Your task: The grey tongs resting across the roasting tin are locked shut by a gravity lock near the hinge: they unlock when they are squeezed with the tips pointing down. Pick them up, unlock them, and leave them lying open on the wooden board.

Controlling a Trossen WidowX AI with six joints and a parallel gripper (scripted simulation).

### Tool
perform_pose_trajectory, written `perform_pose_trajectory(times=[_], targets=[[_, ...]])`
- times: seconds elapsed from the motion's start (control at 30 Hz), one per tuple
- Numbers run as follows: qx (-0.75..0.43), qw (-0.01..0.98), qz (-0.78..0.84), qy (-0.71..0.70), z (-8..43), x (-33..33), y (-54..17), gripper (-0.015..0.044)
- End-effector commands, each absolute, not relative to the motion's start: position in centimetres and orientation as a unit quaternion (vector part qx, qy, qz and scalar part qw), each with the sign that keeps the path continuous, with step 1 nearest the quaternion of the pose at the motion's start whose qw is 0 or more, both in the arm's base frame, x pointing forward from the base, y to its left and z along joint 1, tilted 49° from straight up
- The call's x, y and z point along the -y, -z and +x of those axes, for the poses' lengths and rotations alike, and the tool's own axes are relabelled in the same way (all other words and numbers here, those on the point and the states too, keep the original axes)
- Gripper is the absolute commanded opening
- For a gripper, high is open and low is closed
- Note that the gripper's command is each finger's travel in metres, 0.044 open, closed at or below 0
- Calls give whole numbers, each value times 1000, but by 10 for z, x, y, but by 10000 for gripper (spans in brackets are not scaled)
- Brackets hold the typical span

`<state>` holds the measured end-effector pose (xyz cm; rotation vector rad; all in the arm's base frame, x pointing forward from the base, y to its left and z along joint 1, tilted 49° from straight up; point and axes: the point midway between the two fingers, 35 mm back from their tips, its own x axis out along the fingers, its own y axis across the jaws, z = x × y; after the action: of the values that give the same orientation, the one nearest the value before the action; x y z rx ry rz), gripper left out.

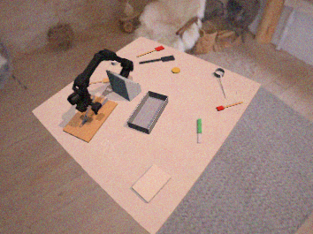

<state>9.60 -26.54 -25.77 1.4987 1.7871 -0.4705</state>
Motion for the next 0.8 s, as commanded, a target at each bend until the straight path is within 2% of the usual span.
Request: perform_pose_trajectory(times=[0.0, 0.13, 0.77], targets=[[-702, 359, 591, 172, 151, 280, 221, 440], [-707, 343, 597, 163, 186, 281, 193, 440], [-694, 360, 601, 167, 185, 309, 167, 440]])
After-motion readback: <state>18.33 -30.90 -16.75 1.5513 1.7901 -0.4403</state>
